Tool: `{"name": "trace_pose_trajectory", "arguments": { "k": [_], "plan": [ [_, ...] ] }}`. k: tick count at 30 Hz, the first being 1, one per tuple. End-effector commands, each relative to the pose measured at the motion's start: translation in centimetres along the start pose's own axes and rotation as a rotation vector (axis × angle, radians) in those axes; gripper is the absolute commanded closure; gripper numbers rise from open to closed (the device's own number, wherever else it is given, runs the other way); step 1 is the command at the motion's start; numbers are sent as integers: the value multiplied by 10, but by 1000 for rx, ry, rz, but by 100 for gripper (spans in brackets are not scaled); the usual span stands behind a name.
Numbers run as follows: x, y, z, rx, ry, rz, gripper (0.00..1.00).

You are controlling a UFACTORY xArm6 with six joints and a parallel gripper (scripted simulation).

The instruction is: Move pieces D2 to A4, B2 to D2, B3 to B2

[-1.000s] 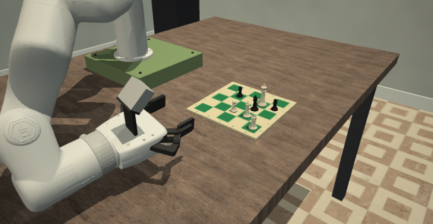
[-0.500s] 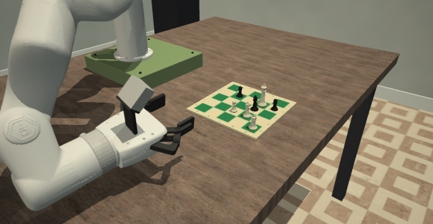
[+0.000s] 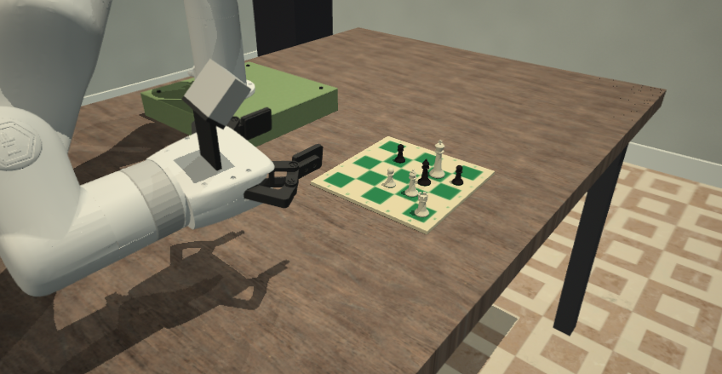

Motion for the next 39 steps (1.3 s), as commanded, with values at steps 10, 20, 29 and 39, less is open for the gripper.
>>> {"name": "trace_pose_trajectory", "arguments": {
  "k": [10,20,29,39],
  "plan": [
    [-20,3,-5,2,-2,-13,0],
    [-26,98,23,-64,-62,-378,0],
    [-26,181,18,-211,-243,-761,0],
    [-27,255,-8,-448,-553,-1118,0]
  ]
}}
Point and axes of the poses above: the point where the finger pads meet when closed, its own y axis out along the fingers, its own z axis across the jaws, x = y × z, the point moved 8 cm from there along -y, back along the fingers, and after that the axes turned 9 degrees about y, right-handed, at the moved point
